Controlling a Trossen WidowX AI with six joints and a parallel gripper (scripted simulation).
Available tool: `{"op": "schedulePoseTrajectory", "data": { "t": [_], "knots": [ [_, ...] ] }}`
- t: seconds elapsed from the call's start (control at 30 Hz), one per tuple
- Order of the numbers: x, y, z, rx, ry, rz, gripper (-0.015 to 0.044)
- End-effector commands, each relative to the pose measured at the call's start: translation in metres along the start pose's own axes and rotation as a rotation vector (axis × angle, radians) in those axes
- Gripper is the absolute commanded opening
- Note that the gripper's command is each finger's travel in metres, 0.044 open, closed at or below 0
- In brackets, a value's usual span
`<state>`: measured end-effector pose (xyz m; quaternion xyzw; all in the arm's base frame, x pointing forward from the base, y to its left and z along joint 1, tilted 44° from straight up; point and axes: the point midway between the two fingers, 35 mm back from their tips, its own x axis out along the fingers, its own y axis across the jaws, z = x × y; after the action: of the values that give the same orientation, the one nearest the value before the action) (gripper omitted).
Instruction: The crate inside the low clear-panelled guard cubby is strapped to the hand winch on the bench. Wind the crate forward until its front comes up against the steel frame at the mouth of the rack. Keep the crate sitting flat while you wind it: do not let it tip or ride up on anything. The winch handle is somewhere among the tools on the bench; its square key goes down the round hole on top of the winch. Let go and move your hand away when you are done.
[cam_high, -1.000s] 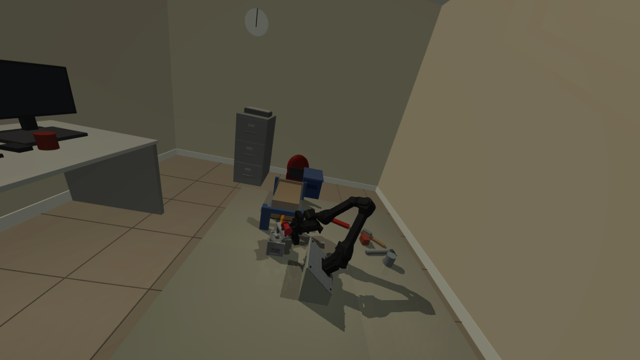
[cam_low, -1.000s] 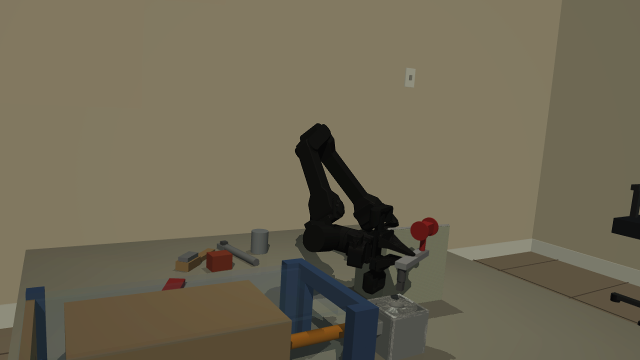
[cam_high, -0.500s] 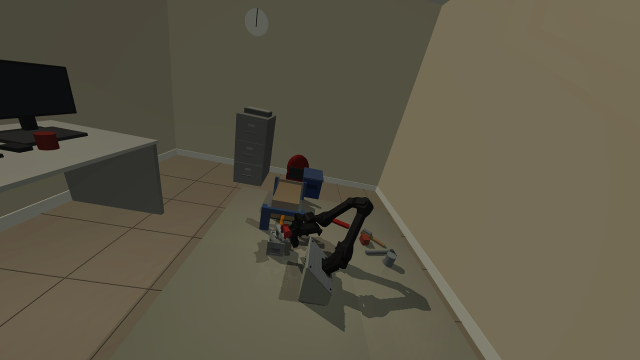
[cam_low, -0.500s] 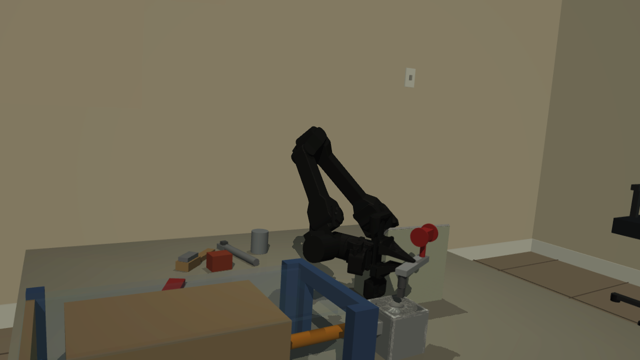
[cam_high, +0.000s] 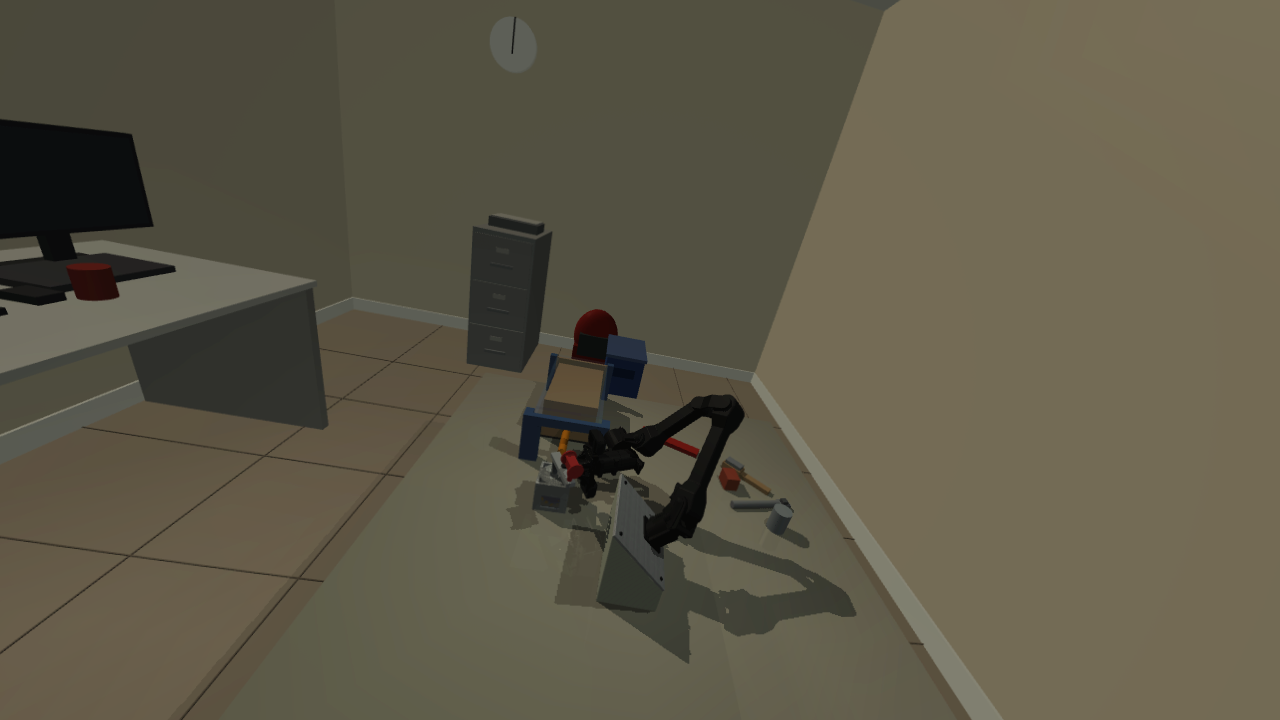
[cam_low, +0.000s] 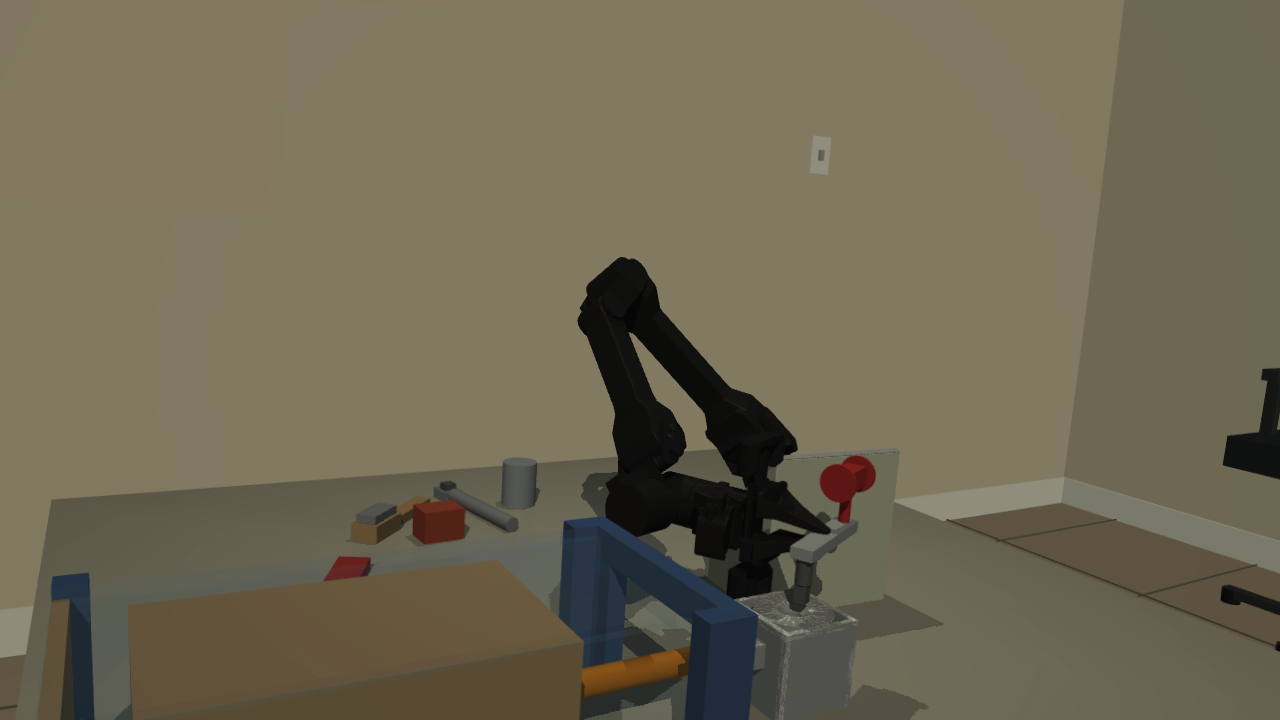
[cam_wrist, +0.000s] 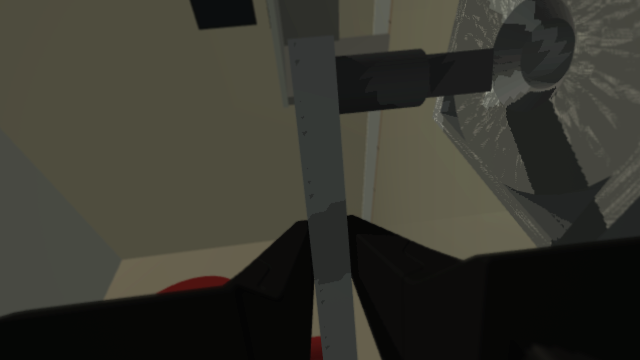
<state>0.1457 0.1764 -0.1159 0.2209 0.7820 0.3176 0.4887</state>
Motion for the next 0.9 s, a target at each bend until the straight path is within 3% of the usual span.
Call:
{"op": "schedulePoseTrajectory", "data": {
  "t": [0.0, 0.87],
  "knots": [
    [-0.001, 0.001, 0.002, -0.008, -0.001, 0.006, 0.0],
    [-0.01, -0.01, 0.005, -0.008, 0.006, 0.005, 0.0]
  ]
}}
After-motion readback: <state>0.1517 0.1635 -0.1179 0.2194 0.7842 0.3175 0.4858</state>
